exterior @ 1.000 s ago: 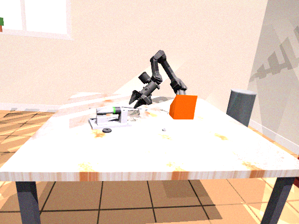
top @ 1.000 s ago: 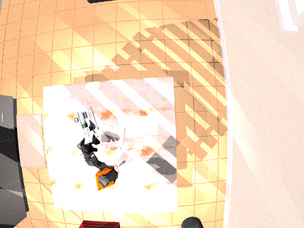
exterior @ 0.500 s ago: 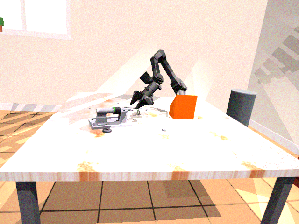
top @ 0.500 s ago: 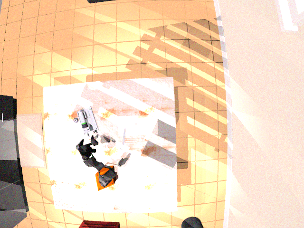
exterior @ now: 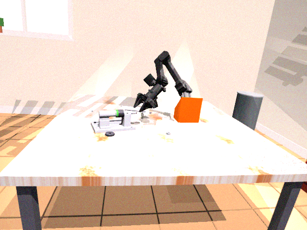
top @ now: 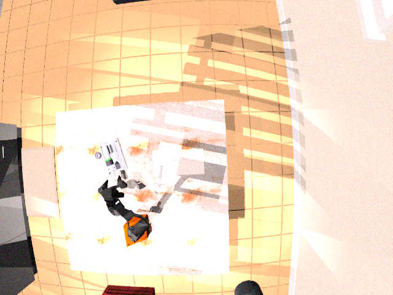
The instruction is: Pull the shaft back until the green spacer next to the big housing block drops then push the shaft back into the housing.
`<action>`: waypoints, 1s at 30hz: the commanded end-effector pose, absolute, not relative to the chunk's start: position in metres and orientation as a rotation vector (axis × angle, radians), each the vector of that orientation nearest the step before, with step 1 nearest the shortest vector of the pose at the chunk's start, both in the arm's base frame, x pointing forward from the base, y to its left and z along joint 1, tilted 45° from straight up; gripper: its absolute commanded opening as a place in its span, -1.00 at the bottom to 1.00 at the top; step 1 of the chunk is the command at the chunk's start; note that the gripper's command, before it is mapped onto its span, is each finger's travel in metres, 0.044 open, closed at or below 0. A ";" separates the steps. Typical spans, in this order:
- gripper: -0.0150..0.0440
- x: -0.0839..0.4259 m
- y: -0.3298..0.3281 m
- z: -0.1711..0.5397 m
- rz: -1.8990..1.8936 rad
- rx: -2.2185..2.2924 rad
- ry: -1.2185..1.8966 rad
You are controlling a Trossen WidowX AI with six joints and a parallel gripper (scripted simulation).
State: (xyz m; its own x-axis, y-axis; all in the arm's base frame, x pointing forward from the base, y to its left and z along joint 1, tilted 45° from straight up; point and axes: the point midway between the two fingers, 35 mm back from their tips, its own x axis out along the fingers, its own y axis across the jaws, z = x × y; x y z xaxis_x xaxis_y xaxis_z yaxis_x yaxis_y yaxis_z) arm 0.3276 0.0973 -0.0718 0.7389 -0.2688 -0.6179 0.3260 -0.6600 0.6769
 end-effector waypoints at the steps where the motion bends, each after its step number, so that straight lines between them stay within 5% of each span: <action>1: 1.00 0.328 0.096 -0.072 -0.909 2.104 0.035; 30: 1.00 0.323 0.094 -0.072 -0.909 2.104 0.035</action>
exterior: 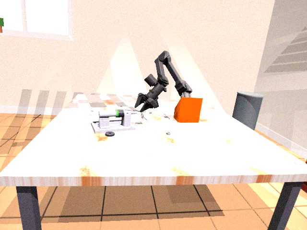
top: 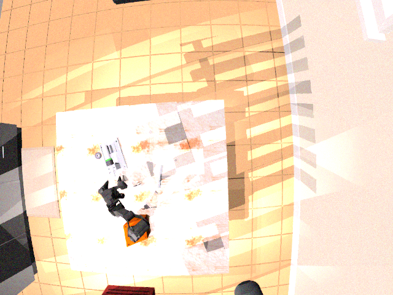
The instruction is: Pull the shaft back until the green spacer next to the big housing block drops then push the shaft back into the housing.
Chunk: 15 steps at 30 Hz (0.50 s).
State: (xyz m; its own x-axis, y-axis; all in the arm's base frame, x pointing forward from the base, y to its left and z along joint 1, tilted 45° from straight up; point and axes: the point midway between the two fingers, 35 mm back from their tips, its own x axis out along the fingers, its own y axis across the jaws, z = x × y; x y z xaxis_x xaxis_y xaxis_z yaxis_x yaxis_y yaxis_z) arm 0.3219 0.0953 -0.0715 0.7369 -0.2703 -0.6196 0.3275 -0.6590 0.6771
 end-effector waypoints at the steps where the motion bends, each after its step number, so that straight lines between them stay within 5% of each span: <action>1: 1.00 0.324 0.094 -0.072 -0.909 2.104 0.035; 15: 1.00 0.341 0.088 -0.085 -0.909 2.104 0.034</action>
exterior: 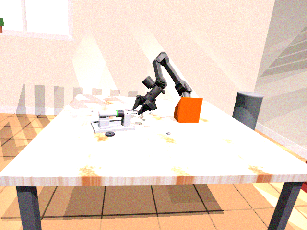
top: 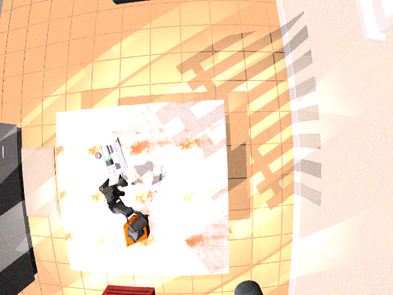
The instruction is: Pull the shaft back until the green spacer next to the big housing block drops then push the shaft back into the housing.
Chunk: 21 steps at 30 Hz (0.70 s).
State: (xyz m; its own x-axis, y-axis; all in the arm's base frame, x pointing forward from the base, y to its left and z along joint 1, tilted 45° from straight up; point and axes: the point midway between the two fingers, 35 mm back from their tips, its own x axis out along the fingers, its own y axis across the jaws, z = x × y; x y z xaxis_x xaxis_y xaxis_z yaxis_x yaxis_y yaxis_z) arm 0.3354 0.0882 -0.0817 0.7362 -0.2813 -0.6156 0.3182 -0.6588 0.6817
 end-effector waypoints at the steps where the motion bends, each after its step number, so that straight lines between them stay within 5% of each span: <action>1: 1.00 0.342 0.087 -0.086 -0.909 2.104 0.034; 21: 1.00 0.353 0.082 -0.095 -0.907 2.103 0.033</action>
State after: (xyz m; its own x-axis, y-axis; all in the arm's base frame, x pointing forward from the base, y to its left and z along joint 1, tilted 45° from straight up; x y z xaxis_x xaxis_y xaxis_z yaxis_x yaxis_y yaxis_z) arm 0.3524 0.0808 -0.0948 0.7379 -0.2820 -0.6132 0.3158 -0.6587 0.6829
